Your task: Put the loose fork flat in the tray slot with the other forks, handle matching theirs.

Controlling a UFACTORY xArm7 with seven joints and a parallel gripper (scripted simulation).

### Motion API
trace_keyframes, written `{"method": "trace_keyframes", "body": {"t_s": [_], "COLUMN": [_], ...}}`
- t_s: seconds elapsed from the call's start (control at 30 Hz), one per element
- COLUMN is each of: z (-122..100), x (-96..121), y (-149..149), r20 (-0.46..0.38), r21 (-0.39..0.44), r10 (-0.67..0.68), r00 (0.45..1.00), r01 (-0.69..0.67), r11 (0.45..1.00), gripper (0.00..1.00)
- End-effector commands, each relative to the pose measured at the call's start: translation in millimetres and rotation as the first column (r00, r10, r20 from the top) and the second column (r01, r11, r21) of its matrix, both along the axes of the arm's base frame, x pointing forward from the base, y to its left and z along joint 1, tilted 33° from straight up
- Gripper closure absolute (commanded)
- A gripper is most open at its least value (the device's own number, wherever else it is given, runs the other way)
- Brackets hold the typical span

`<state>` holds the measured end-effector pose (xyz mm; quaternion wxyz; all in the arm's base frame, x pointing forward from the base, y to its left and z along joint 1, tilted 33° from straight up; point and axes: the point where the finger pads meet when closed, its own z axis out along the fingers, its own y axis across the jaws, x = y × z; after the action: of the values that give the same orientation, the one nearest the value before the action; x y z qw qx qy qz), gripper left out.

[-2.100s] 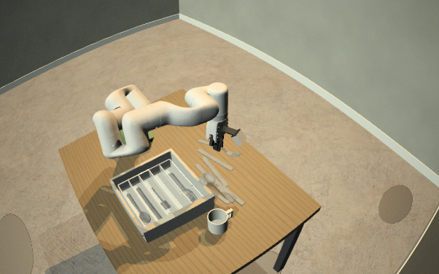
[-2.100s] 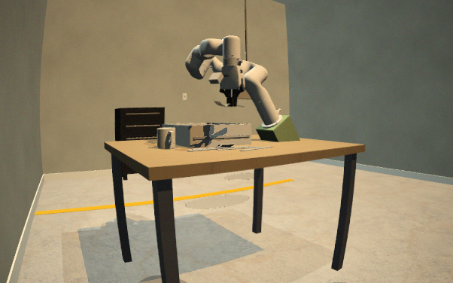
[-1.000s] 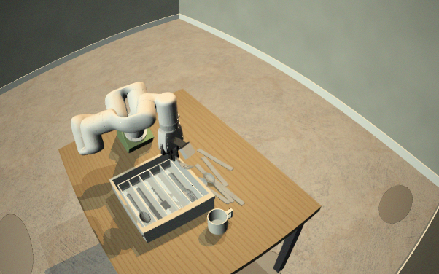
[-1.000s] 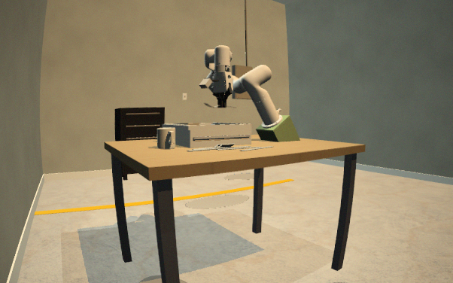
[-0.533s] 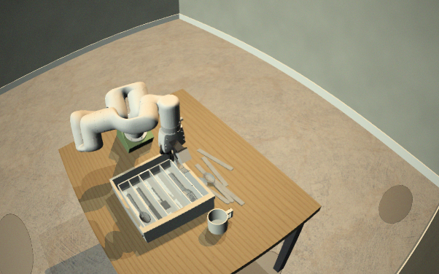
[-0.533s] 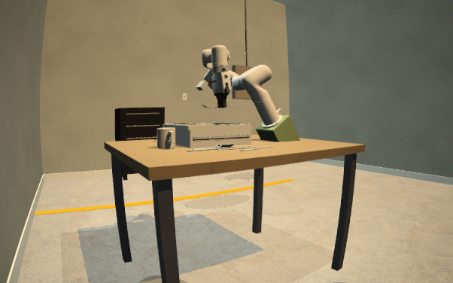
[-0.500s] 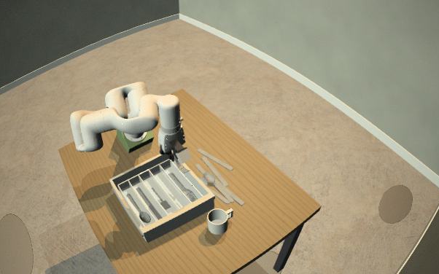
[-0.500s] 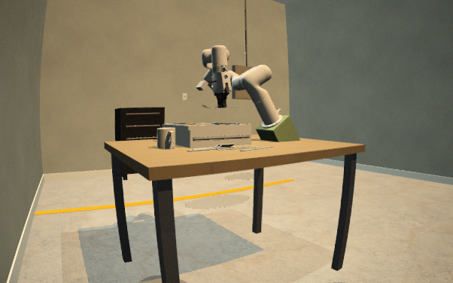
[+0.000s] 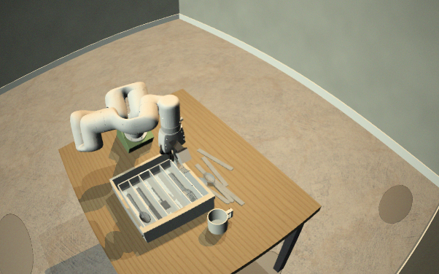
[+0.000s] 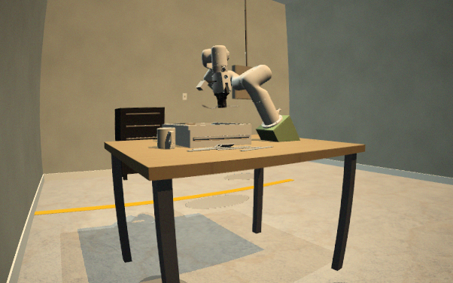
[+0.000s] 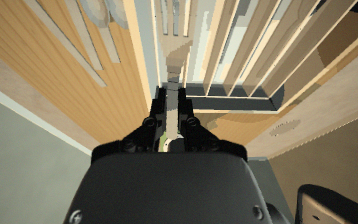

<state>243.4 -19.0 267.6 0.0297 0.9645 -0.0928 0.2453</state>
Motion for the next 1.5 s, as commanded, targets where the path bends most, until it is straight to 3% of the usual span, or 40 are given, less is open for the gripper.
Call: {"method": "trace_keyframes", "body": {"t_s": [0.0,0.57,1.47], "z": [0.9,-8.8,-69.8], "x": [0.1,6.4,45.5], "y": [-0.2,-1.4,-9.3], "r20": [0.002,0.002,0.002], "r21": [0.000,0.001,0.001], "r10": [-0.001,0.002,0.002], "r00": [1.000,1.000,1.000], "r01": [0.001,-0.002,-0.002], "r11": [1.000,1.000,1.000], "gripper": [0.95,0.95,0.95]}}
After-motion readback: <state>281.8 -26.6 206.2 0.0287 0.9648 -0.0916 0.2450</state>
